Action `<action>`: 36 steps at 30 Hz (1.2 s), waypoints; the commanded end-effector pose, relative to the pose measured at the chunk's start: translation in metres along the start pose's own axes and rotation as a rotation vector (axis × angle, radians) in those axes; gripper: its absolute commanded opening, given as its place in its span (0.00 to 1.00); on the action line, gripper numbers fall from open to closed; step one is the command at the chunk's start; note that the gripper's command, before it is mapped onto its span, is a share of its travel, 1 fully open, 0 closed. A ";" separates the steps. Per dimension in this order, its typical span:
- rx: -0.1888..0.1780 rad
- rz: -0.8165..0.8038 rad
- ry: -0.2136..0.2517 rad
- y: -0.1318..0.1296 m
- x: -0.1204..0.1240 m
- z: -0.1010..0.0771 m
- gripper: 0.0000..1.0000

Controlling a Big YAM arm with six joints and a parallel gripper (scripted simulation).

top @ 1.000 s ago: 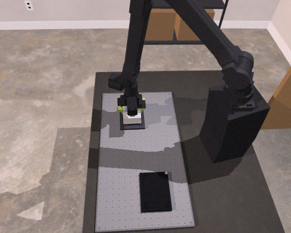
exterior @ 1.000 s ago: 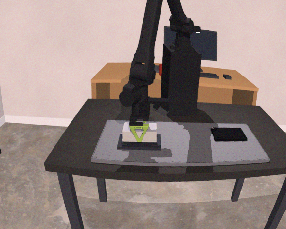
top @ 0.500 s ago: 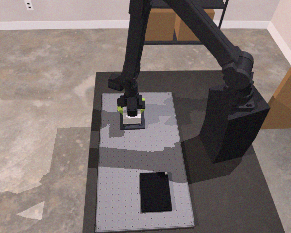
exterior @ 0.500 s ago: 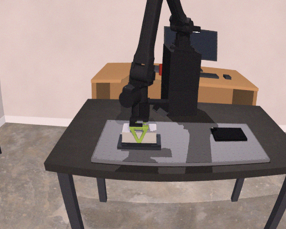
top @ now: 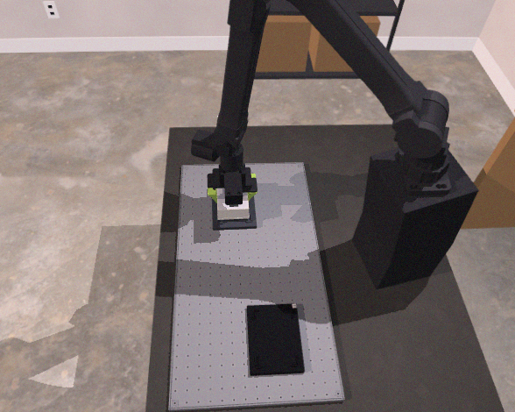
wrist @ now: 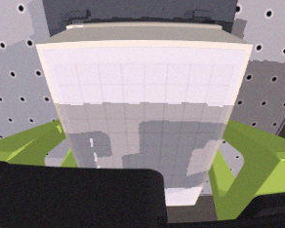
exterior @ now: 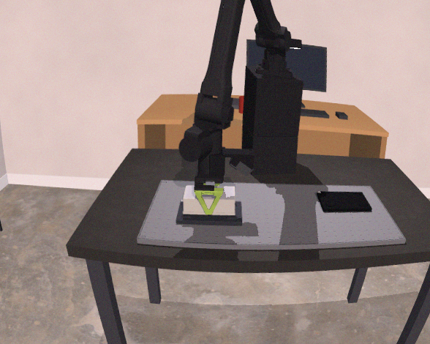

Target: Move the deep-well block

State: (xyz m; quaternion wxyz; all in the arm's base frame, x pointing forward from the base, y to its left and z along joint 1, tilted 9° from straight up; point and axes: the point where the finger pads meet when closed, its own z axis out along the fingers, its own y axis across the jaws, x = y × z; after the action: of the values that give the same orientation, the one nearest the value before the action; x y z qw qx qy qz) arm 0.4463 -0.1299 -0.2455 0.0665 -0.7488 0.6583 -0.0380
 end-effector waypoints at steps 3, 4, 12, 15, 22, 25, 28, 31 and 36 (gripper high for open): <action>0.018 -0.003 0.008 -0.006 -0.003 -0.003 0.00; 0.017 -0.003 0.007 -0.005 -0.003 -0.002 0.00; 0.016 -0.003 0.007 -0.005 -0.003 0.000 0.00; 0.016 -0.003 0.007 -0.004 -0.003 0.001 0.00; 0.017 -0.003 0.007 -0.005 -0.003 0.002 0.00; 0.021 -0.003 0.009 -0.007 -0.002 0.001 0.00; 0.022 -0.004 0.010 -0.008 -0.002 0.001 0.00; 0.022 -0.004 0.010 -0.008 -0.002 0.003 0.00; 0.031 -0.004 0.014 -0.012 0.000 0.001 0.00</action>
State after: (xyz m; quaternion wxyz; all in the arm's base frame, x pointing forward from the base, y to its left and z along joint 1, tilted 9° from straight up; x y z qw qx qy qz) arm 0.4439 -0.1286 -0.2509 0.0662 -0.7489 0.6584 -0.0372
